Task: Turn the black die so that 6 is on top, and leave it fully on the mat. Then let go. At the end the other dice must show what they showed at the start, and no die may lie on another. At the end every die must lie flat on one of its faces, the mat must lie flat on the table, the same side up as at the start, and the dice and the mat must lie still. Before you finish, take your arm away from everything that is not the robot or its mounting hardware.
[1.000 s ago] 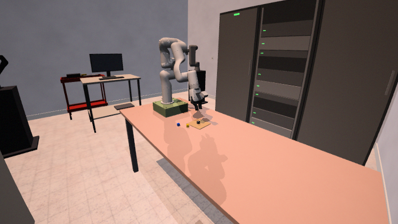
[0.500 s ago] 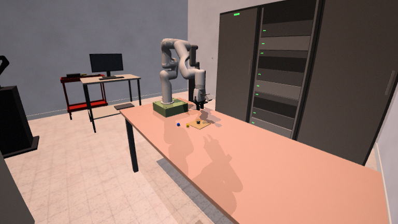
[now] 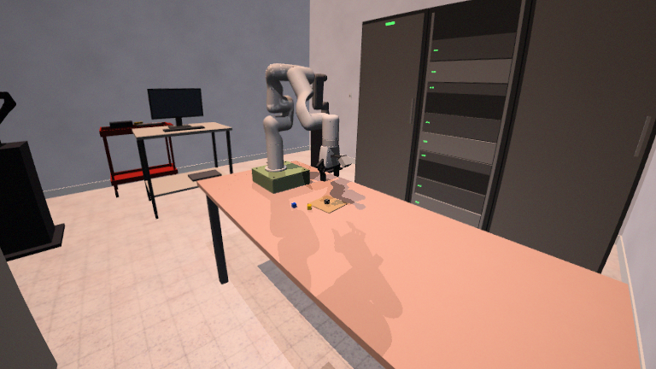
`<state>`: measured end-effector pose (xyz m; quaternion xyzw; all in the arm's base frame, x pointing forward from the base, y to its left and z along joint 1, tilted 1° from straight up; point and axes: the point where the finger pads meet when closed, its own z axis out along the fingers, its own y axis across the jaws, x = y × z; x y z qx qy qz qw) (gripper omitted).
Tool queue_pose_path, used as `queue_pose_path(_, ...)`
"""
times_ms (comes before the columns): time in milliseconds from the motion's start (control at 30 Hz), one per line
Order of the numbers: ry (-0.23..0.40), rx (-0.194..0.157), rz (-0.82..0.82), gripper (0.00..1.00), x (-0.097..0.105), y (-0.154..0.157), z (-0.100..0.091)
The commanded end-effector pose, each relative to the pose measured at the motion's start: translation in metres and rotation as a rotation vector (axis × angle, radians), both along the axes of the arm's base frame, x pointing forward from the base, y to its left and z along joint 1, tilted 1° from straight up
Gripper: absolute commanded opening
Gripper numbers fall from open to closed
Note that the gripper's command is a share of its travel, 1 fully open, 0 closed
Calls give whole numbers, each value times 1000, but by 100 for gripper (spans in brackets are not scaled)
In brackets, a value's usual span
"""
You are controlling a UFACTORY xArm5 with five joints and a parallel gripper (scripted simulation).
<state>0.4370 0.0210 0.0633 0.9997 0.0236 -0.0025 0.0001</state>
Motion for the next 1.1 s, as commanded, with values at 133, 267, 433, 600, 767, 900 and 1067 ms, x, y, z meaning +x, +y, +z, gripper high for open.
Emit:
queue_pose_path(133,-4,0,0,100,1,0,12)
queue_pose_path(267,-4,0,0,100,1,0,24)
queue_pose_path(433,-4,0,0,100,1,1,39)
queue_pose_path(600,-4,0,0,100,1,1,47)
queue_pose_path(767,-4,0,0,100,1,1,52)
queue_pose_path(900,-4,0,0,100,1,1,53)
queue_pose_path(1067,-4,0,0,100,1,1,53)
